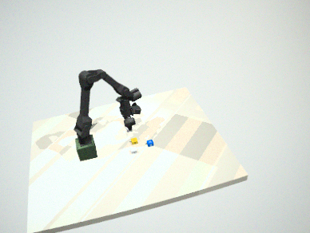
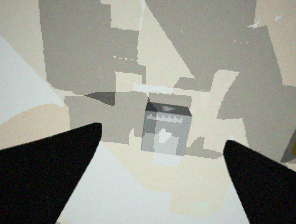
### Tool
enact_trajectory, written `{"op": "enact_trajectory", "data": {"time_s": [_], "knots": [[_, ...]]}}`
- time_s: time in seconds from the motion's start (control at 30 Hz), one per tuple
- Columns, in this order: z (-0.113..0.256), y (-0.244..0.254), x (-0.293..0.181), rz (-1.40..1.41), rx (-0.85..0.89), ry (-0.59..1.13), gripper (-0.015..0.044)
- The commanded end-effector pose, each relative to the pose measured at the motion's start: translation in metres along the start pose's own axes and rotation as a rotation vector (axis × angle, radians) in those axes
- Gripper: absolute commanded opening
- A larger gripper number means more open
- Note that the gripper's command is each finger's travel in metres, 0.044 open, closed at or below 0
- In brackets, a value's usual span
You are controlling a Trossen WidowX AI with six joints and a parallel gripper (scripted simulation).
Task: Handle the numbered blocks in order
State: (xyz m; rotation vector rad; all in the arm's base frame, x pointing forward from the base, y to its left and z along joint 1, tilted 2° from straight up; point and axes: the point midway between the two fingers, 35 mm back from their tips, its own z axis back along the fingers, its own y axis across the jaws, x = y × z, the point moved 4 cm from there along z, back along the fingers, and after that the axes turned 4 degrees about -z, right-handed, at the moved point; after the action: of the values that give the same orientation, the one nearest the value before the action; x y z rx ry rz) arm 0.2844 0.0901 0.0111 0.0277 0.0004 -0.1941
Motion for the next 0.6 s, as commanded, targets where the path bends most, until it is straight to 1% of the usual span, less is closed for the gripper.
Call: {"op": "enact_trajectory", "data": {"time_s": [0.0,0.27,0.57], "knots": [[-0.009,-0.001,-0.002,-0.003,-0.002,0.006,0.04],[-0.019,-0.001,-0.002,-0.003,-0.002,0.006,0.04],[-0.019,-0.001,-0.002,-0.003,-0.002,0.006,0.0164]]}}
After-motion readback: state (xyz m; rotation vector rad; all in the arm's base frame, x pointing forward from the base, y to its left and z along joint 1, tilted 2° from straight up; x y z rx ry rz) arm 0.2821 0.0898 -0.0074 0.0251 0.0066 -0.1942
